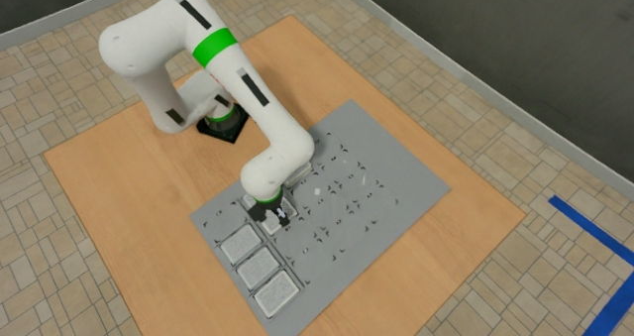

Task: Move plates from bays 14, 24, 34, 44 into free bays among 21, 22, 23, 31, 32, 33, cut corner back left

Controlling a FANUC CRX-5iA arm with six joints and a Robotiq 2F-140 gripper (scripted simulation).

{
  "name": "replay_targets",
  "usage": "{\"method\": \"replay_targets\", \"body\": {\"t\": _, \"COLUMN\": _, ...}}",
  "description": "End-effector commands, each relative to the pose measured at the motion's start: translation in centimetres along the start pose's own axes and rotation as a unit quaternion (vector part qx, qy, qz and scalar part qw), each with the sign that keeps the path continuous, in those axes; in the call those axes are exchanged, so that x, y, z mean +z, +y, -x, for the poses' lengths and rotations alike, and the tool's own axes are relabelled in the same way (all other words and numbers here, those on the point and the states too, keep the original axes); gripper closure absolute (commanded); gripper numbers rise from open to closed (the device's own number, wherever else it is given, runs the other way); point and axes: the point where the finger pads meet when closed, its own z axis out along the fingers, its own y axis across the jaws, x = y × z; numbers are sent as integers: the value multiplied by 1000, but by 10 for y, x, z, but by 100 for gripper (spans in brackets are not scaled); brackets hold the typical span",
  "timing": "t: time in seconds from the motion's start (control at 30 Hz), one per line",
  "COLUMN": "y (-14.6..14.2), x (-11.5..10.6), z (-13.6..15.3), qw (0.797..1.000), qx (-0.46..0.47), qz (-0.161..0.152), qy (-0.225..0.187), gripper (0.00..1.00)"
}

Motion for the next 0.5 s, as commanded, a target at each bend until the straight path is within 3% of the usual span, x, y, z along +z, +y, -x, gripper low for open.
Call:
{"method": "replay_targets", "body": {"t": 0.0, "y": -1, "x": 0, "z": 0, "qw": 1000, "qx": 0, "qz": -1, "qy": 0, "gripper": 90}}
{"method": "replay_targets", "body": {"t": 0.47, "y": -1, "x": 4, "z": 0, "qw": 1000, "qx": 0, "qz": -1, "qy": 0, "gripper": 90}}
